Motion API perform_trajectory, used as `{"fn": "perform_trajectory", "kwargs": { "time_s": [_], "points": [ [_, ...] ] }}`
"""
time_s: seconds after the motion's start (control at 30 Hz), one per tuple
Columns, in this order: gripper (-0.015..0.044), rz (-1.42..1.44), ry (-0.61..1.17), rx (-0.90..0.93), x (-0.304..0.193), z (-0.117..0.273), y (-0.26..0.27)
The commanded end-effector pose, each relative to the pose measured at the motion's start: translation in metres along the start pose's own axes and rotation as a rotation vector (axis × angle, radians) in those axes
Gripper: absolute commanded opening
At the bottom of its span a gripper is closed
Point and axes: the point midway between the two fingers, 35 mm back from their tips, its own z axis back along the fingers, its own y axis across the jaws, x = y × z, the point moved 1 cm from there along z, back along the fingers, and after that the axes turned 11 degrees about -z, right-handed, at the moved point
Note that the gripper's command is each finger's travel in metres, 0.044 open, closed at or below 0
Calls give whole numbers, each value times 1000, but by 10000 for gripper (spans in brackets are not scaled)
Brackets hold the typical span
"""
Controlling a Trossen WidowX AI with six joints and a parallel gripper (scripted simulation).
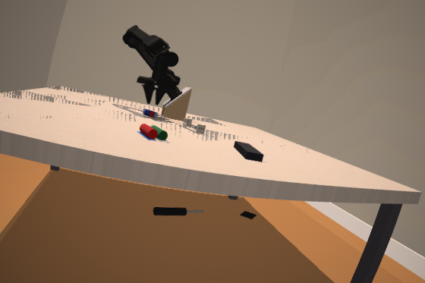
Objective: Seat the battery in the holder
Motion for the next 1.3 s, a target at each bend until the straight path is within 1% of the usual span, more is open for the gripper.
{"fn": "perform_trajectory", "kwargs": {
  "time_s": [0.0, 0.93, 1.1, 1.27],
  "points": [
    [243, 5, 5, -2, -1, -6, 0],
    [243, 5, 8, -8, -3, -47, -1],
    [111, 5, 8, -8, -3, -47, -1],
    [80, 5, 8, -8, -3, -47, -1]
  ]
}}
